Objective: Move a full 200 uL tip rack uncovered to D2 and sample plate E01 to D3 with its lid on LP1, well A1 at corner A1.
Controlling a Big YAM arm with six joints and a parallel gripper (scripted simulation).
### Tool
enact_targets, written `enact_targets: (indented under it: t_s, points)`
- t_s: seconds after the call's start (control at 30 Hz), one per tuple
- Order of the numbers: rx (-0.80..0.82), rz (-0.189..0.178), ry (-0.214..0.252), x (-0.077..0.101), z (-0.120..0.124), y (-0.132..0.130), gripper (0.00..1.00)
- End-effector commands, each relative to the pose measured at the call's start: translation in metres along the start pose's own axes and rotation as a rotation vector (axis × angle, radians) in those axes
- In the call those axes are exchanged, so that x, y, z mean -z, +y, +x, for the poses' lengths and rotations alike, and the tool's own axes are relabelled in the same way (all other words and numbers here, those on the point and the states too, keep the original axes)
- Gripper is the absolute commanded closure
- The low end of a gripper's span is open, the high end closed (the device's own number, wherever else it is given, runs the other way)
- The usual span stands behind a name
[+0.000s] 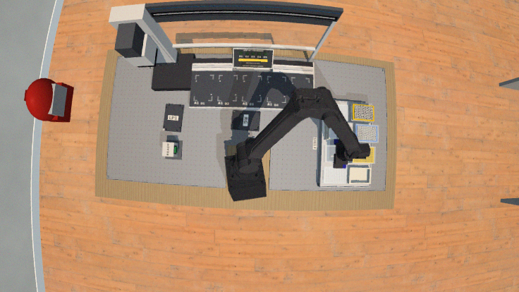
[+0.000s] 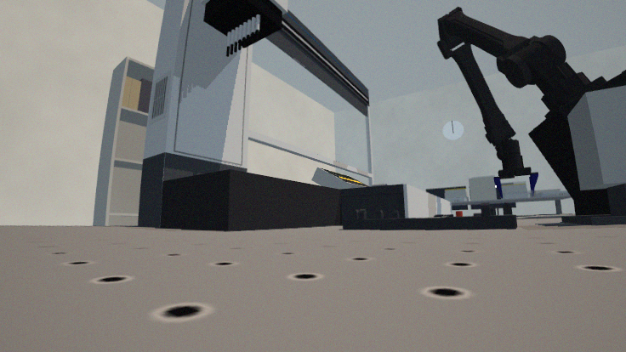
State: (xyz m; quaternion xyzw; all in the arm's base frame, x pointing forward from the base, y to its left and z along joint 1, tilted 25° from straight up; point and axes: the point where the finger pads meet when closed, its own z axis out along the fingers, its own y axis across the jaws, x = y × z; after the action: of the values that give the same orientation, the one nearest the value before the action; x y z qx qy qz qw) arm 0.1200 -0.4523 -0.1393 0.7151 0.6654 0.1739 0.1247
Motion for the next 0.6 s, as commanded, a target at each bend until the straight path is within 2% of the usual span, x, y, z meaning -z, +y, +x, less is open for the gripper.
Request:
enact_targets:
  t_s: [0.0, 0.57]
  points:
    - [0.001, -0.008, -0.035, 0.025, -0.009, -0.001, 0.00]
    - [0.006, -0.009, -0.045, 0.052, -0.014, 0.000, 0.00]
